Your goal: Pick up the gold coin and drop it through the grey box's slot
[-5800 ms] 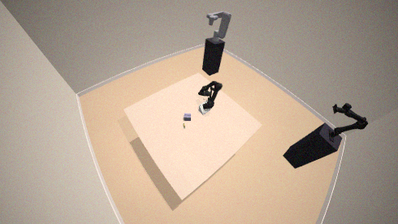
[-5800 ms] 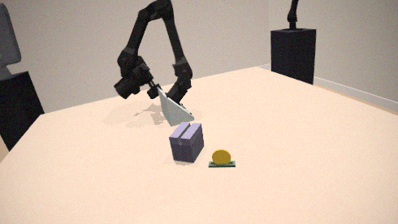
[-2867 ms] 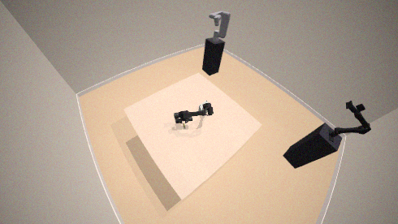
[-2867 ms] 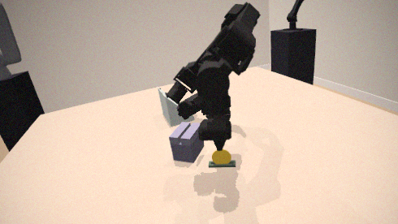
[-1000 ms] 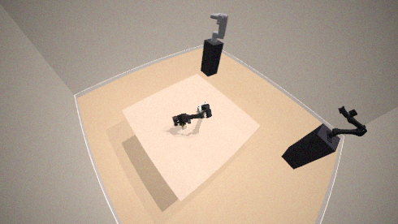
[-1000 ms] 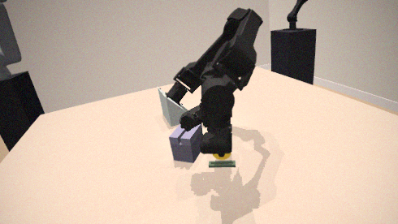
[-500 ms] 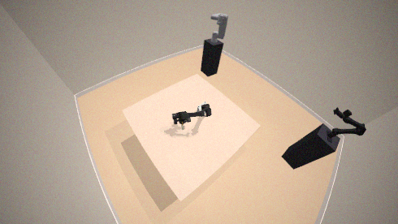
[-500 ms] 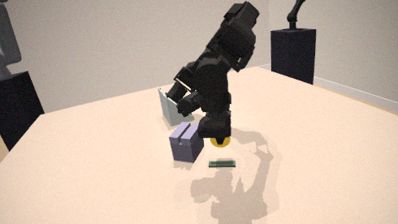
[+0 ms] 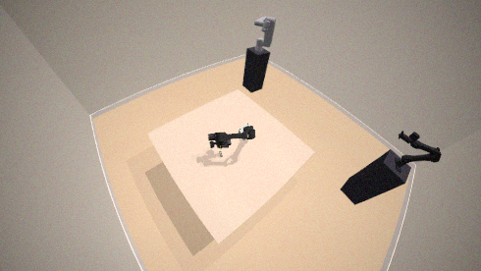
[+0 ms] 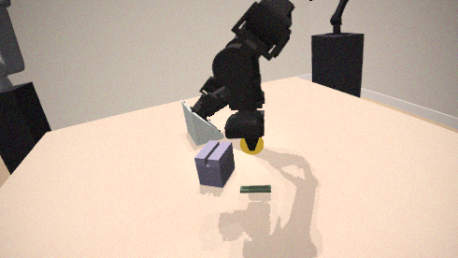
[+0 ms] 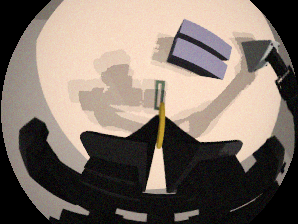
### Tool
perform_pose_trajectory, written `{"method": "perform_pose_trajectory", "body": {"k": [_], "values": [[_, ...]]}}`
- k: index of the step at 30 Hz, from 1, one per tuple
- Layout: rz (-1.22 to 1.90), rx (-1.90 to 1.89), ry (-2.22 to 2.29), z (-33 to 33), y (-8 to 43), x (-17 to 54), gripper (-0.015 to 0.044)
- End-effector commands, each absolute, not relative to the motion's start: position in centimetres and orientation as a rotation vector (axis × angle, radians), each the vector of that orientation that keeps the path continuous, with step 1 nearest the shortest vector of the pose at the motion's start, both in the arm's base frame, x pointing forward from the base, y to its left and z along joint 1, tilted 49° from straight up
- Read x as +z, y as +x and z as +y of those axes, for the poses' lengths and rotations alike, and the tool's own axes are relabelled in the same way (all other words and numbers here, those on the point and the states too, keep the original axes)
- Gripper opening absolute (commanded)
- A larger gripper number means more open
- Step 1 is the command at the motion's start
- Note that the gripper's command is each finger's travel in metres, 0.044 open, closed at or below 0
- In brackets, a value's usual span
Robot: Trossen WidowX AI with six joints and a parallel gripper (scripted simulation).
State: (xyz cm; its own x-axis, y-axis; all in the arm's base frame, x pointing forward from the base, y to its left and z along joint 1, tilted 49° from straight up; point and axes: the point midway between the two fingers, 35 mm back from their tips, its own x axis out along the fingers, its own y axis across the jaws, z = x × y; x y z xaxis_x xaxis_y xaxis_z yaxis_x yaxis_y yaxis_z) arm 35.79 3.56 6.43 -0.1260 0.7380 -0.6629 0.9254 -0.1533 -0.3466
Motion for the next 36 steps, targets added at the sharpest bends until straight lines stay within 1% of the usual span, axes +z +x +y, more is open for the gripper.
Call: {"method": "perform_pose_trajectory", "body": {"k": [1,18,36], "values": [[1.874,-1.120,1.878,3.40,35.77,6.56,0.0000],[1.925,-0.491,1.539,3.47,35.44,6.78,0.0000],[1.837,0.109,1.129,3.54,35.07,7.02,0.0000]]}}
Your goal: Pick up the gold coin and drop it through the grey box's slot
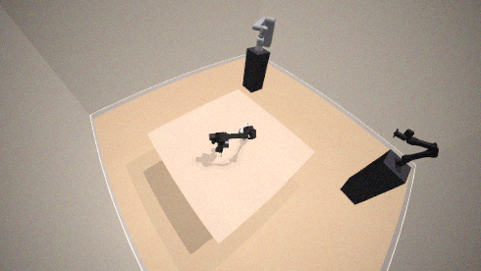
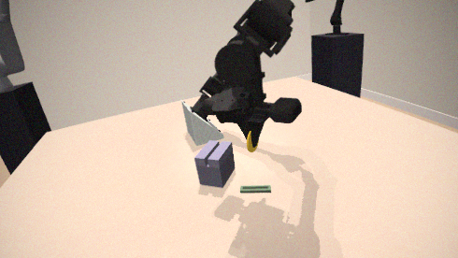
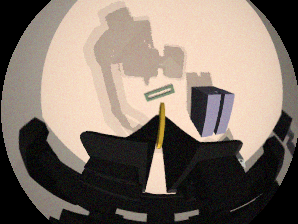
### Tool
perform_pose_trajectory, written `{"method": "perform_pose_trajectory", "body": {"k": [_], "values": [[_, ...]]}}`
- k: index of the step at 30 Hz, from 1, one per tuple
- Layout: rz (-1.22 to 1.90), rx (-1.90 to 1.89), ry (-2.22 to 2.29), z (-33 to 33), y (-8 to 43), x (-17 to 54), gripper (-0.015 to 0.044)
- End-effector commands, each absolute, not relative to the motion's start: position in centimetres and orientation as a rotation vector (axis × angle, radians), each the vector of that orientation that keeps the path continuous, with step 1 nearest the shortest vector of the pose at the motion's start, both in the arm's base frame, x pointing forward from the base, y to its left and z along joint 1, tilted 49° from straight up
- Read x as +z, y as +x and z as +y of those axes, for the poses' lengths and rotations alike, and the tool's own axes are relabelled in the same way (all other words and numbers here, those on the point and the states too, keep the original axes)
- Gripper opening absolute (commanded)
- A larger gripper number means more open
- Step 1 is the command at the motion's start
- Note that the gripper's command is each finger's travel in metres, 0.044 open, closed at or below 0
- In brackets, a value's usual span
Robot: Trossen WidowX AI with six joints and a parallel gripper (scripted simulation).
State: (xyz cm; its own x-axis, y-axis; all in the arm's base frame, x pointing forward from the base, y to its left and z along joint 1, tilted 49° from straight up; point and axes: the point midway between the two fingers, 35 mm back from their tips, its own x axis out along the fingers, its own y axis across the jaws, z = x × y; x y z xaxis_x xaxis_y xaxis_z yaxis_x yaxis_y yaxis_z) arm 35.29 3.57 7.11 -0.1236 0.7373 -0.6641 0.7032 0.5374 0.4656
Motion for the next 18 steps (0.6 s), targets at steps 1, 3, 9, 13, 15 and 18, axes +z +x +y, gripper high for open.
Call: {"method": "perform_pose_trajectory", "body": {"k": [1,3,9,13,15,18], "values": [[1.829,0.140,1.105,3.5,35.1,7.0,0.0000],[1.813,0.196,1.061,3.5,35.0,7.1,0.0000],[1.806,0.215,1.045,3.4,34.9,7.0,0.0000],[1.806,0.213,1.044,2.8,34.3,6.5,0.0000],[1.805,0.212,1.044,2.4,34.0,6.3,0.0000],[1.805,0.211,1.043,2.0,33.5,5.9,0.0000]]}}
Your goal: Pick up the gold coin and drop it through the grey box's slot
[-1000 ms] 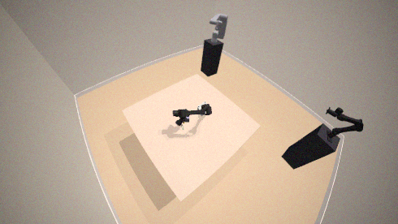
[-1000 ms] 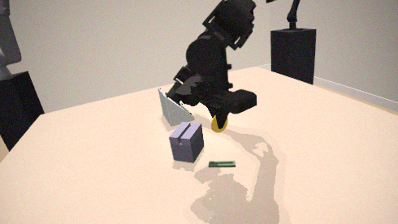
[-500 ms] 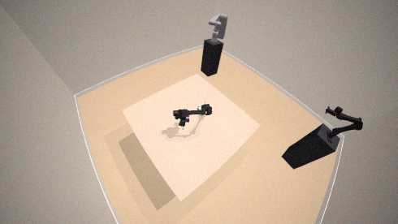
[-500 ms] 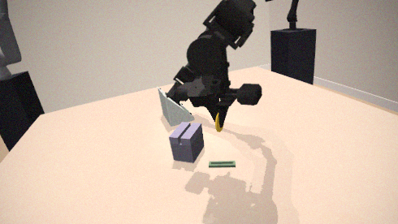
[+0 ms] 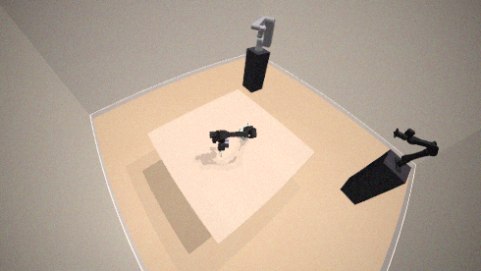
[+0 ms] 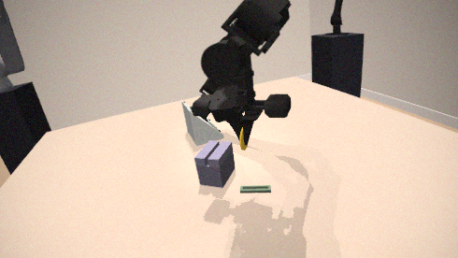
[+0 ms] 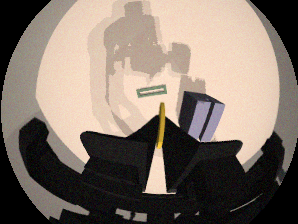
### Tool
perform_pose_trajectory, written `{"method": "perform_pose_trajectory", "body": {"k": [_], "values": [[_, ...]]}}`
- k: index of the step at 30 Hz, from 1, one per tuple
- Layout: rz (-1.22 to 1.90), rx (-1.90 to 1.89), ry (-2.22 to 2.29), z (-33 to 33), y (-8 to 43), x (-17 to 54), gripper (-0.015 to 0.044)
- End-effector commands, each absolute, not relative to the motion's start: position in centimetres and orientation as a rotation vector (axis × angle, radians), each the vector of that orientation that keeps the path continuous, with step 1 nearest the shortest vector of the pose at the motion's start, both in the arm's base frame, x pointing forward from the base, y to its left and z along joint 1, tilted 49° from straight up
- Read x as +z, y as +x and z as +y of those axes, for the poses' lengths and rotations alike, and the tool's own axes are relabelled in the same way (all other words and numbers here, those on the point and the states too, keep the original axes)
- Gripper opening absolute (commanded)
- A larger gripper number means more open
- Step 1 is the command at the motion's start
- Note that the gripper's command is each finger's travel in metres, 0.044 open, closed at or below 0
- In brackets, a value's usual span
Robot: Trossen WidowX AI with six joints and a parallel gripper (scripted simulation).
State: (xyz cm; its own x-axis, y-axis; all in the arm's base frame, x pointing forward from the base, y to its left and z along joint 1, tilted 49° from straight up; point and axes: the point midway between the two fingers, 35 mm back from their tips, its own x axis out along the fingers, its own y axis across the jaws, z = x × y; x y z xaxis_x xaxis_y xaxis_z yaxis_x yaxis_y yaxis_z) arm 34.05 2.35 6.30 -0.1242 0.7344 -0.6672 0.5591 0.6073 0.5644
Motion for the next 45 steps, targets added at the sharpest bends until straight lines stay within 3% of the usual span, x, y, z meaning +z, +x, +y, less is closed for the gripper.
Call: {"method": "perform_pose_trajectory", "body": {"k": [1,32,45], "values": [[1.805,0.210,1.043,1.8,33.4,5.8,0.0000],[1.808,0.211,1.044,-2.1,27.3,2.4,0.0000],[1.804,0.209,1.052,-2.1,27.6,2.5,0.0000]]}}
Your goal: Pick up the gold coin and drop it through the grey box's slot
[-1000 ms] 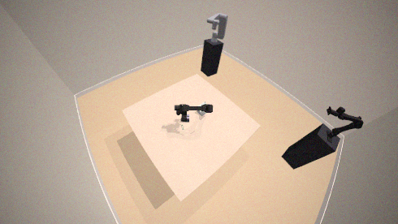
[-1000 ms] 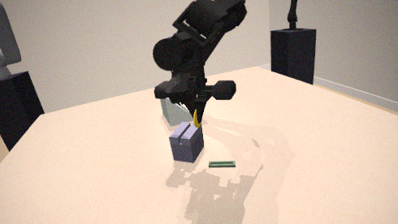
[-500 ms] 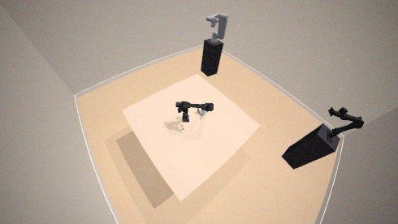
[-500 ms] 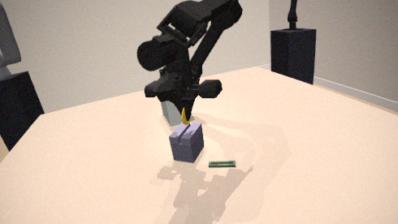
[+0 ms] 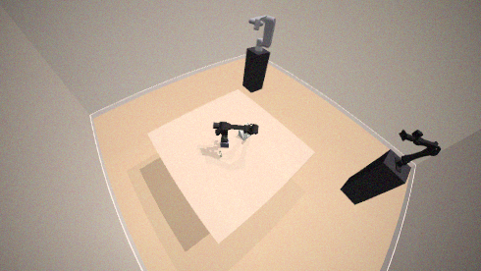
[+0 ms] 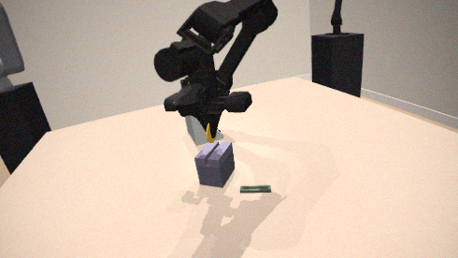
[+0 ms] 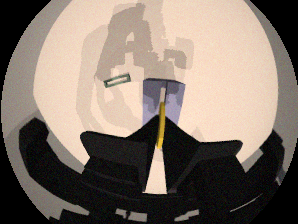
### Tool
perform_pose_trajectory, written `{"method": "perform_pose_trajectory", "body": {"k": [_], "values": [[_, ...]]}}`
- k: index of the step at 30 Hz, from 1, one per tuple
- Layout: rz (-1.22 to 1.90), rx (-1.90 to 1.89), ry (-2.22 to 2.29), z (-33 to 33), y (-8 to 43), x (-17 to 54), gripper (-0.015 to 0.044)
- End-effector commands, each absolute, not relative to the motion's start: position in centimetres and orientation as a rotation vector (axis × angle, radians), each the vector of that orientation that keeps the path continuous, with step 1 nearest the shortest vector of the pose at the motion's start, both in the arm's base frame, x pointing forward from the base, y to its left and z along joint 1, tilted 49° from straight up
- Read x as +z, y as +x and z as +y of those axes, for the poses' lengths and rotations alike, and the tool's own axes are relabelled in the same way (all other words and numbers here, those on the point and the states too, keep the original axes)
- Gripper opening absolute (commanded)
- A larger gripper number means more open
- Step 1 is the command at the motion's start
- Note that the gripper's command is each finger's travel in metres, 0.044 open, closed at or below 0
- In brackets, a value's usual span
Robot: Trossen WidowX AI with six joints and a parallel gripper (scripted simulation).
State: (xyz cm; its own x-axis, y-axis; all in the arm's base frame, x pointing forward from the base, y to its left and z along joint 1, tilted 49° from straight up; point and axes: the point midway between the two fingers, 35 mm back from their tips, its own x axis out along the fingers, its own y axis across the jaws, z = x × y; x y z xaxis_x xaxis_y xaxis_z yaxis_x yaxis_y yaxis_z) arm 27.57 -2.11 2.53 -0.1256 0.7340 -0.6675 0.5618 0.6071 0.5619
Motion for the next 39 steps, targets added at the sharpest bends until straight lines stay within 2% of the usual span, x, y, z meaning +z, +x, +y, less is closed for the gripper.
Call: {"method": "perform_pose_trajectory", "body": {"k": [1,39], "values": [[1.804,0.210,1.051,-2.08,27.49,2.47,0.0000],[1.802,0.206,1.058,-1.56,26.94,1.94,0.0000]]}}
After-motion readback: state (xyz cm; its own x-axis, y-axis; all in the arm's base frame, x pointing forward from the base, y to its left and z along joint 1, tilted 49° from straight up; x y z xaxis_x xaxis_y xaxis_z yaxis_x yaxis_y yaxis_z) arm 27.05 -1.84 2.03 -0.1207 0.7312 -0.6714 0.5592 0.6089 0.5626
